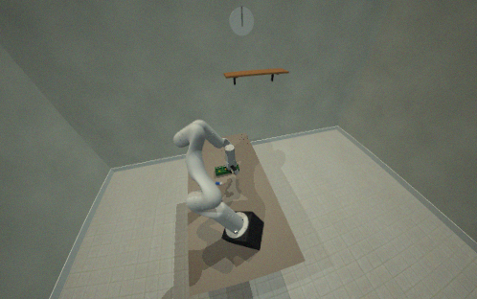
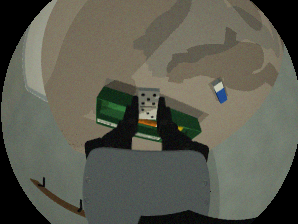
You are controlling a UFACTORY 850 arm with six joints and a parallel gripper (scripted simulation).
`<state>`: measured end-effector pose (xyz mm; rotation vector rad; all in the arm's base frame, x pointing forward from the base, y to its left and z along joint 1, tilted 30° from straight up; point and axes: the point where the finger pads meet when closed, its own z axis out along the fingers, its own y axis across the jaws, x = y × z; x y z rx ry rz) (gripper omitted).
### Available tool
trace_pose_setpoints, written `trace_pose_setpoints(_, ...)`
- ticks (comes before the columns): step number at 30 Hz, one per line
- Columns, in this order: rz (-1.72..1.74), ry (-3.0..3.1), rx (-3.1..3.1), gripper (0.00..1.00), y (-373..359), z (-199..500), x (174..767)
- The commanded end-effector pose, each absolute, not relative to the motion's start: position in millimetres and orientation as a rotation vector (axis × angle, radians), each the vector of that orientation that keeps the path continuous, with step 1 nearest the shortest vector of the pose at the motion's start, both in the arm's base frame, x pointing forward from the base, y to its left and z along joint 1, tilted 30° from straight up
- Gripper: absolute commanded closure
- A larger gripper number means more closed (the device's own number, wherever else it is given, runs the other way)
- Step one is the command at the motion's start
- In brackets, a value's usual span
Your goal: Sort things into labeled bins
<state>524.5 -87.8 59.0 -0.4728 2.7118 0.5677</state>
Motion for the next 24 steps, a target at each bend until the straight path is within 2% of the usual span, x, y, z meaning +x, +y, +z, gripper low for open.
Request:
trace_pose_setpoints(1,0.566,2.713,-0.472,1.00,-69.9,72.4,537.6)
trace_pose_setpoints(10,0.567,2.713,-0.472,1.00,-39.4,93.4,557.7)
trace_pose_setpoints(24,0.428,2.464,-1.085,1.00,17.1,132.3,595.1)
